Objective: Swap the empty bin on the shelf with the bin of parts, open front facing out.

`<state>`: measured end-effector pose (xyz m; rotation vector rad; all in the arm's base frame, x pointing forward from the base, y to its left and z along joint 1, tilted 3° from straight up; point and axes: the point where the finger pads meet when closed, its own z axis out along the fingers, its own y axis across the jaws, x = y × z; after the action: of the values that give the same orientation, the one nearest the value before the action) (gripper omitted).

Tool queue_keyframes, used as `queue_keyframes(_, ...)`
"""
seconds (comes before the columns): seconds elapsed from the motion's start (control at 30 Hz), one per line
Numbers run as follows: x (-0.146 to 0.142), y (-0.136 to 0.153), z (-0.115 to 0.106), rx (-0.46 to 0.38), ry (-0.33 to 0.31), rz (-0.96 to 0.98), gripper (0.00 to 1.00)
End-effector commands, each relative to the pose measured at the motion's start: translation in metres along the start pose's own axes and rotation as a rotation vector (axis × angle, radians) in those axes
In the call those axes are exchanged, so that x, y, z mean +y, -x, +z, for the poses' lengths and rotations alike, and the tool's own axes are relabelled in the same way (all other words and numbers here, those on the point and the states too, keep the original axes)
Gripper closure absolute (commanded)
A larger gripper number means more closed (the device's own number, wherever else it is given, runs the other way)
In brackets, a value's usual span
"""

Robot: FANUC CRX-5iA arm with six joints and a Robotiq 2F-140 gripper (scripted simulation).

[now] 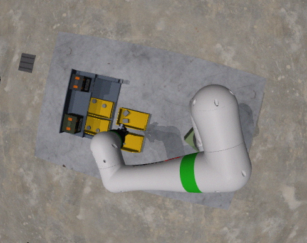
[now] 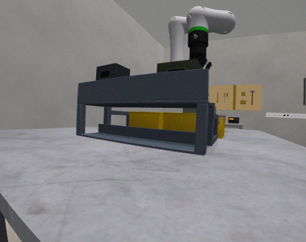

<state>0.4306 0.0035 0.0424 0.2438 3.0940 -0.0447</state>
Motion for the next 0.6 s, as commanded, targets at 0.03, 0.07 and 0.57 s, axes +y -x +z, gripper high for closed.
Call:
queue_keyframes(0.03, -0.0156, 0.0009, -0.003, -0.001, 0.006, -0.003, 0.9)
queue_keyframes(0.07, -0.0156, 0.0009, -0.003, -0.001, 0.006, -0.003, 0.9)
queue_keyframes(0.57, -0.0156, 0.0009, -0.003, -0.001, 0.006, -0.003, 0.76)
